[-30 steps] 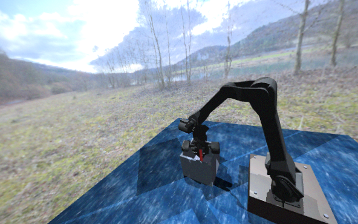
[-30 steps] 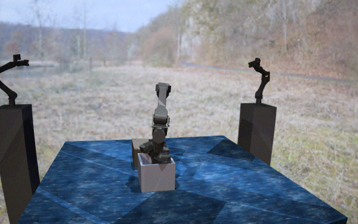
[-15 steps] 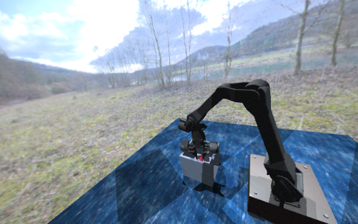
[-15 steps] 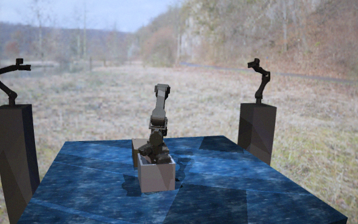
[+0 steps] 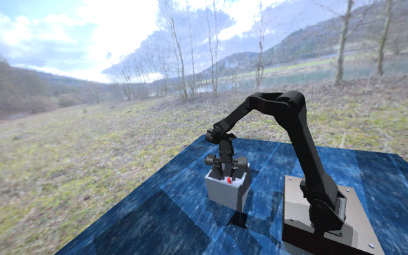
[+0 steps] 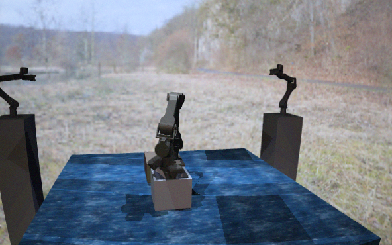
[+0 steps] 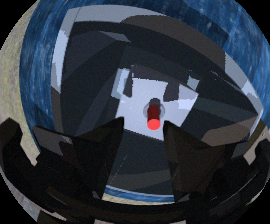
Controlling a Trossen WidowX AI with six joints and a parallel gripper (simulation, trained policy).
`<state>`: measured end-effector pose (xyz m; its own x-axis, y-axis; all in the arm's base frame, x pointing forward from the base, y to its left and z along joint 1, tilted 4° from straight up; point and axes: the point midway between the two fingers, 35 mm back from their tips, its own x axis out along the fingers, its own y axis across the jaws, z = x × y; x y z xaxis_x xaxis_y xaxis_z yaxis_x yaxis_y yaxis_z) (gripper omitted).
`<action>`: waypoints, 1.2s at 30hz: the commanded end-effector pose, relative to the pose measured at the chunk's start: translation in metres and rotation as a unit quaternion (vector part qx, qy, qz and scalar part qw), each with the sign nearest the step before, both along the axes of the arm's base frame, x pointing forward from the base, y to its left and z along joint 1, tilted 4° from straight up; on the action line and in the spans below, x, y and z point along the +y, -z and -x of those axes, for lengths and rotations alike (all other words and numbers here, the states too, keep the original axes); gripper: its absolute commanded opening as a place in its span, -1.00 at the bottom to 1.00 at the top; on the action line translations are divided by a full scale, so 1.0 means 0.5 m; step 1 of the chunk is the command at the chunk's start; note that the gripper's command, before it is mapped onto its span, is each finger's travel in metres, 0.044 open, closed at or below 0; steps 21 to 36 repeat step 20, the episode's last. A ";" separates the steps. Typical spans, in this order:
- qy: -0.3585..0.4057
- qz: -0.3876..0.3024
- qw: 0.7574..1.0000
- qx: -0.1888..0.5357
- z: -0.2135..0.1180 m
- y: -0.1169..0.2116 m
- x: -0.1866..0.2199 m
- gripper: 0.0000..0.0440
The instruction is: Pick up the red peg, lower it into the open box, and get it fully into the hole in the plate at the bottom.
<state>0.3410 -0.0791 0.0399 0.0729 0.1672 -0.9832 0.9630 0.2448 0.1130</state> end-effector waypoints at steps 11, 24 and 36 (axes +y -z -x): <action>0.011 -0.035 0.999 -0.025 -0.025 -0.042 -0.027 -0.01; 0.017 -0.044 0.997 -0.060 -0.050 -0.082 -0.052 0.06; 0.017 -0.044 0.997 -0.060 -0.050 -0.082 -0.052 0.06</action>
